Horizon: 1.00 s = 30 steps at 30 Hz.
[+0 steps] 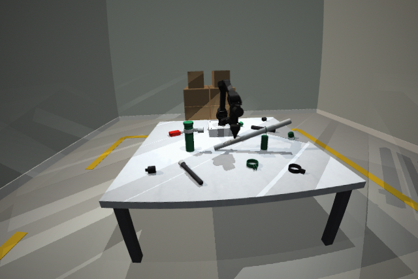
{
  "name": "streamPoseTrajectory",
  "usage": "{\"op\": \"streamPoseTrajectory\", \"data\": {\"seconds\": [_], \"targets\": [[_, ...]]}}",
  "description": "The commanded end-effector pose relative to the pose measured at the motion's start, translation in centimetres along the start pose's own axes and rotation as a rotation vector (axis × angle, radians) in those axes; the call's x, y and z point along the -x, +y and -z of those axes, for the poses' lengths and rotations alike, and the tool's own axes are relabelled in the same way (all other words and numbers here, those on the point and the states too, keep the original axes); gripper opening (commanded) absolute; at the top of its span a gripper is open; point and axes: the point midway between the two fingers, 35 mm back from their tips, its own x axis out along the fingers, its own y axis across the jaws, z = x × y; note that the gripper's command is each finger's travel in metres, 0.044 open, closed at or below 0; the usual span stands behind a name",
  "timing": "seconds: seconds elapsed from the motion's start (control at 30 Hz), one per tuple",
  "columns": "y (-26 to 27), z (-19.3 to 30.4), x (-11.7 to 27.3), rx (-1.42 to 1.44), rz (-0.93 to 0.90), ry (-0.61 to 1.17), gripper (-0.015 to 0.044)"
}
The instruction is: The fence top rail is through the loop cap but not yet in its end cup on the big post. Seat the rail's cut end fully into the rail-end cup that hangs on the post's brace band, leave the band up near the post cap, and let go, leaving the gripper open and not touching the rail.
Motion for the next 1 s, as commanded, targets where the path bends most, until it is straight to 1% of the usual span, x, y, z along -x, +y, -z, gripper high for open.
{"op": "streamPoseTrajectory", "data": {"seconds": [0.0,0.97], "targets": [[-0.2,0.0,-0.7,-0.004,0.010,0.001,0.0440],[-0.2,0.0,-5.2,-0.004,0.011,0.000,0.0440]]}}
